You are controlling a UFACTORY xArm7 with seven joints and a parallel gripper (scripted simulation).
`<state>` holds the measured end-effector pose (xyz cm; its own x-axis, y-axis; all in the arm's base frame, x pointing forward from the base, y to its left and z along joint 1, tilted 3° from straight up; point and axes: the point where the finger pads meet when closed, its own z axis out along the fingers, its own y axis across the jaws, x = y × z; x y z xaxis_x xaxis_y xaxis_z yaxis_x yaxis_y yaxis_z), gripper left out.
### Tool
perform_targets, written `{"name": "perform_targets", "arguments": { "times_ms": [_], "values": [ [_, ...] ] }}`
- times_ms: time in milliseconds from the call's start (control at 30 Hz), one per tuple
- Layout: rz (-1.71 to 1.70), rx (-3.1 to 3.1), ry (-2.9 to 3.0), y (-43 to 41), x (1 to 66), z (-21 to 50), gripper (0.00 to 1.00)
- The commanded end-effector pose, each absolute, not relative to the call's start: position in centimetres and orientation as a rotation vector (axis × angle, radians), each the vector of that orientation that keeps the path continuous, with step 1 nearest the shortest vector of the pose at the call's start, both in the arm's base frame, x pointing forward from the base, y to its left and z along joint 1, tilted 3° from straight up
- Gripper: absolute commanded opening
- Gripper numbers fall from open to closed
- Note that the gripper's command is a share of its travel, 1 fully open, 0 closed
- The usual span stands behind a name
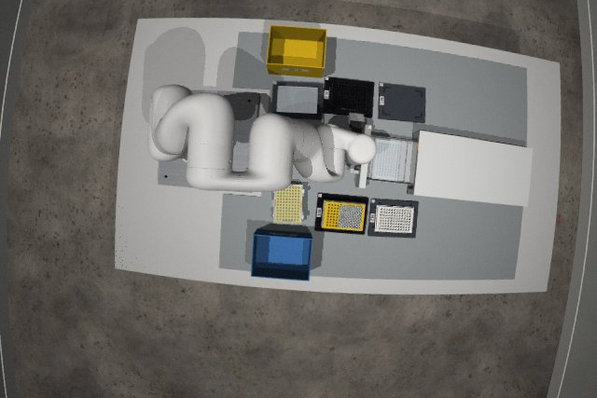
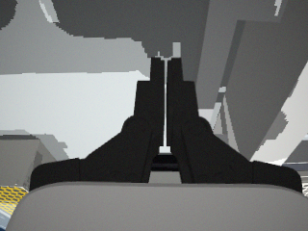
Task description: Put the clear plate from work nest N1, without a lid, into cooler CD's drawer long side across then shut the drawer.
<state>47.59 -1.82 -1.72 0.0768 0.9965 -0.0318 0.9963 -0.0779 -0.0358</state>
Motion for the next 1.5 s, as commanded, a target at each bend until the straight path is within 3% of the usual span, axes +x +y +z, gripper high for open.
{"name": "perform_targets", "arguments": {
  "times_ms": [0, 1467],
  "values": [
    [0.068, -2.305, -2.133, -1.9, 48.2, -1.5, 0.00],
    [0.068, -2.305, -2.133, -2.3, 54.5, -1.7, 0.00]
  ]
}}
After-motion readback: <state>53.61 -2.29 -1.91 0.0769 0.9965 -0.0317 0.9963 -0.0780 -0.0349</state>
